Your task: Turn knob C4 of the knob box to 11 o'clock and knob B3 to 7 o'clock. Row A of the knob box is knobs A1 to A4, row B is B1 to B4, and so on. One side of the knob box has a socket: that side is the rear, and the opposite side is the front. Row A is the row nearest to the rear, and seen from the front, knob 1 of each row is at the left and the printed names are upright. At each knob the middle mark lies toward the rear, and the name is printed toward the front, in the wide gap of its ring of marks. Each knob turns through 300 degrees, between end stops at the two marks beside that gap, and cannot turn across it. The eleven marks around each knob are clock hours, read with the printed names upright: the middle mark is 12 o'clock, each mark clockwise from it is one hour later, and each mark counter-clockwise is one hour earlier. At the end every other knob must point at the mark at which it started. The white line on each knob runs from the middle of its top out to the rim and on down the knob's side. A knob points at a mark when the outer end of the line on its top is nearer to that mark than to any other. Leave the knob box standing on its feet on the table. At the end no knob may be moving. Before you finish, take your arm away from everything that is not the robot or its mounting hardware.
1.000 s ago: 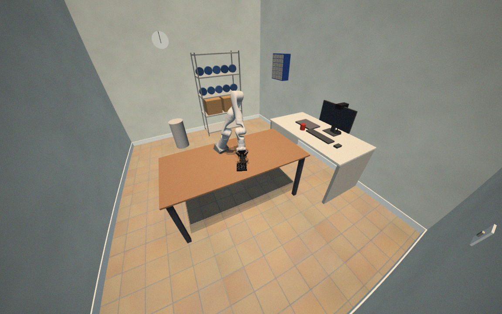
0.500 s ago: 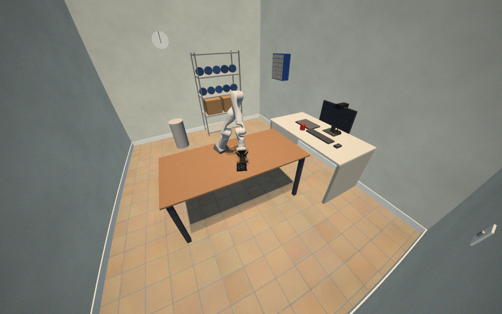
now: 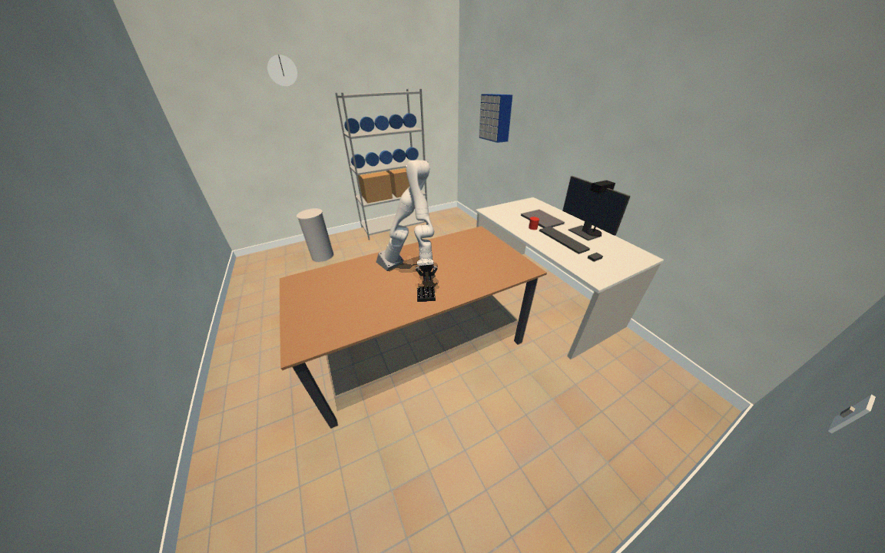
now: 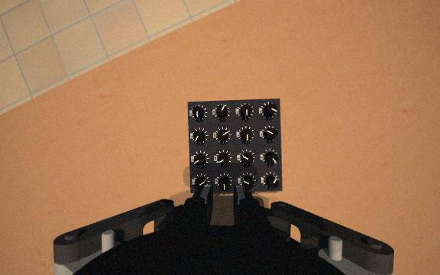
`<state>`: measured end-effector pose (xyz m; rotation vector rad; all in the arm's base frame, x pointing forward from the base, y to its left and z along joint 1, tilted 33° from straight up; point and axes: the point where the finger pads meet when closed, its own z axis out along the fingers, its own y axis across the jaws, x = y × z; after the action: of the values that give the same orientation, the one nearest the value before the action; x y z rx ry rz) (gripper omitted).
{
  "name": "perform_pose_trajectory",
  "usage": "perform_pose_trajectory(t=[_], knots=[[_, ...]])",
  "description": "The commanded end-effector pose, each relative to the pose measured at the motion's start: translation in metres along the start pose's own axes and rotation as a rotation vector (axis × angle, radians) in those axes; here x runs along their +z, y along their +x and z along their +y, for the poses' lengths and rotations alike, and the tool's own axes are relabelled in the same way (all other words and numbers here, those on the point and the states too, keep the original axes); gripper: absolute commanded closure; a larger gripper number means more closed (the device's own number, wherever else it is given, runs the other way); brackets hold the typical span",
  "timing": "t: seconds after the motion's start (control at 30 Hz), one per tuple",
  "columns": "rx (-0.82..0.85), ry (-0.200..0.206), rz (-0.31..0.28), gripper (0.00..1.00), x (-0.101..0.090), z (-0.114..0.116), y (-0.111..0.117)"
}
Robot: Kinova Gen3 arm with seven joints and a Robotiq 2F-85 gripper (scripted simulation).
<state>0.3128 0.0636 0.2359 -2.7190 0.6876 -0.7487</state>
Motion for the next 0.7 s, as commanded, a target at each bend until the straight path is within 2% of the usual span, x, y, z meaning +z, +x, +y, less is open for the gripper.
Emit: perform_pose_trajectory(t=[0.0, 0.67], knots=[[0.002, -0.001, -0.003, 0.81, 0.001, 0.001, 0.0], [0.002, -0.001, -0.003, 0.81, 0.022, 0.0, -0.001]])
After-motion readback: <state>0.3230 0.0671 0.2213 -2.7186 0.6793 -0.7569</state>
